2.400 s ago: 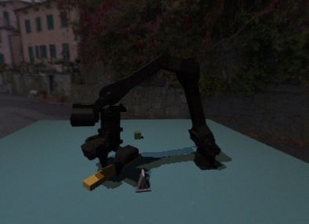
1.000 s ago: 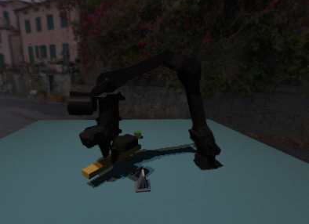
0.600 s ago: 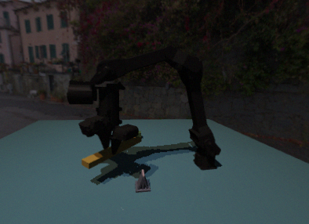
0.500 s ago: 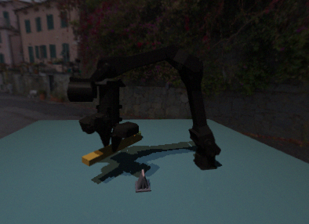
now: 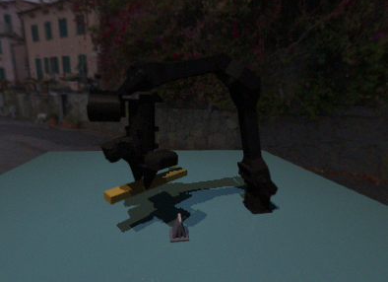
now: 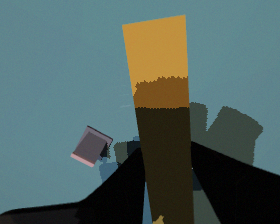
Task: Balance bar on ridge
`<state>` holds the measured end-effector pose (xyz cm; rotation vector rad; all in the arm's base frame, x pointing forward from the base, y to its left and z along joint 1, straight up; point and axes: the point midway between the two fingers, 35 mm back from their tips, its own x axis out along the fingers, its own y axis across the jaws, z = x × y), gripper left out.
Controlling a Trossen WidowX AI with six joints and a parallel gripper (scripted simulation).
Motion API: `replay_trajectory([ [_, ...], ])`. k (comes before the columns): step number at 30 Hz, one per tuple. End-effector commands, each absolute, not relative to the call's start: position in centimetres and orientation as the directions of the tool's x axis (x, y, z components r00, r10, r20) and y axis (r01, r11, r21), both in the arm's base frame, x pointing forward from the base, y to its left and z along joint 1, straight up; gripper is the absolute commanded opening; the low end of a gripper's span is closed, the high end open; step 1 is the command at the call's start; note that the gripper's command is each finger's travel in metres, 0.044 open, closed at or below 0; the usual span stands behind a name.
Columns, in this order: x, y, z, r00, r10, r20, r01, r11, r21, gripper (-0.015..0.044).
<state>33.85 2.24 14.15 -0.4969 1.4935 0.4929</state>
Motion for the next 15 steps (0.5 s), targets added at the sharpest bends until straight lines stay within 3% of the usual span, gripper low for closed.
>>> replay_trajectory([
  [1, 33.0, 3.6, 14.5, 0.03, 0.003, -1.0, -0.506, 0.863, -0.012, 0.0],
  [15, 29.6, 7.7, 14.4, 0.027, 0.007, -1.0, -0.121, 0.993, 0.004, 0.0],
])
